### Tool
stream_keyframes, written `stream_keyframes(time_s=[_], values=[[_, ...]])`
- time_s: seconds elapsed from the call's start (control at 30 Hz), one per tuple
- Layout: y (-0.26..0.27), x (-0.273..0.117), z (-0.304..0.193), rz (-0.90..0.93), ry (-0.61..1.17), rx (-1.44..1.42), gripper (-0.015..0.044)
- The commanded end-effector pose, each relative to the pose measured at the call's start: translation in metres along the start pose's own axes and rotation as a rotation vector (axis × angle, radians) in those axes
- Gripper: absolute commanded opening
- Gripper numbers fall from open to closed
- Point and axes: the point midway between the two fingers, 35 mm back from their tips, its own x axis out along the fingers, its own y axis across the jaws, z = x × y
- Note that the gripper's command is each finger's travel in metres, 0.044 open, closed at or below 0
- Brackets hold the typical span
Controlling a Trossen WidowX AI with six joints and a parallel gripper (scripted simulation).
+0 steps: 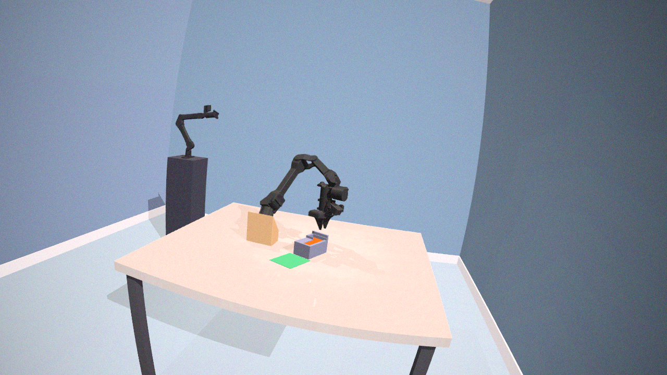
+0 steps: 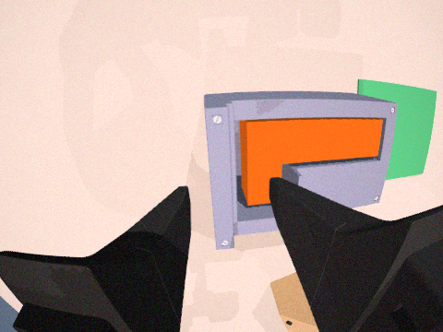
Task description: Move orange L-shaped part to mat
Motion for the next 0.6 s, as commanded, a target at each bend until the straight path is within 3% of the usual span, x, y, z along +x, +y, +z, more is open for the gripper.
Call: stream_keyframes(time_s=[0.0,0.57], values=[[-0.001,0.038,-0.007,0.007,0.024,0.015,0.018],[-0.001,0.054,-0.007,0.008,0.024,0.015,0.018]])
